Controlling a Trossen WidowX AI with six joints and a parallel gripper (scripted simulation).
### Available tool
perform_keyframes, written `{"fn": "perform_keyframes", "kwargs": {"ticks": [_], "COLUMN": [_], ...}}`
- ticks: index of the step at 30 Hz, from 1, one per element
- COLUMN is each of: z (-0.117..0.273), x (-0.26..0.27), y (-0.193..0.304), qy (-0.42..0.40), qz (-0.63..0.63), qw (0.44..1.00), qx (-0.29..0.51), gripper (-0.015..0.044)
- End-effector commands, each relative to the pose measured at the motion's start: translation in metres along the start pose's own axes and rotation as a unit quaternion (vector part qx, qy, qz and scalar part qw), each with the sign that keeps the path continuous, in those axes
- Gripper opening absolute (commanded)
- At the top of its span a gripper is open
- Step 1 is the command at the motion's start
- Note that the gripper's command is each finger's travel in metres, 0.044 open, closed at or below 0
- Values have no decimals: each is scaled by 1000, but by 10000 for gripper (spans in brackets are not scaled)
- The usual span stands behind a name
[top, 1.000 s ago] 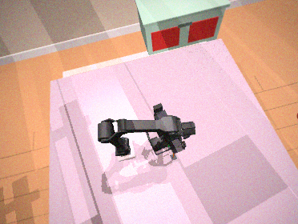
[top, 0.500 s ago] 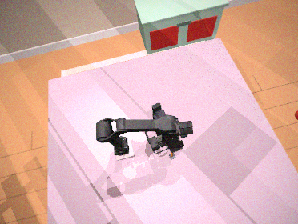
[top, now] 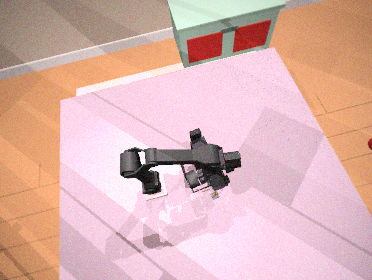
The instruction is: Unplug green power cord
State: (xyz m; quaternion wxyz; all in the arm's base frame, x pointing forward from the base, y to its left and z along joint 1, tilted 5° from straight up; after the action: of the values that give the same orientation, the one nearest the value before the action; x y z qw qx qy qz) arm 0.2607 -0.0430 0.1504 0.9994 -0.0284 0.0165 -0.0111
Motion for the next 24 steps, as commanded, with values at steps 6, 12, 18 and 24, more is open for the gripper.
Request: {"fn": "perform_keyframes", "kwargs": {"ticks": [6,12,18,24], "z": [1,1,2,3], "x": [4,6,7,8], "y": [-12,-21,-31,-40], "qy": [-1,-1,-1,-1], "qz": [0,-1,-1,-1], "qw": [1000,1000,1000,1000], "qx": [-1,-1,-2,-2], "gripper": [0,0,0,0]}}
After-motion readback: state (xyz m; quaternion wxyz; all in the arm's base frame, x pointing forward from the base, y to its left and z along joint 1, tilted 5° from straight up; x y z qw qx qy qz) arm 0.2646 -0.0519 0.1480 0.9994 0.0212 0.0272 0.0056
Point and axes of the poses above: the point midway between the two fingers, 35 mm back from their tips, its own z axis back along the fingers, its own x axis across the jaws, y = z × x, the point moved 4 cm from there along z, back along the fingers, and after that the axes turned 10 degrees about -z, right-handed, at the moved point
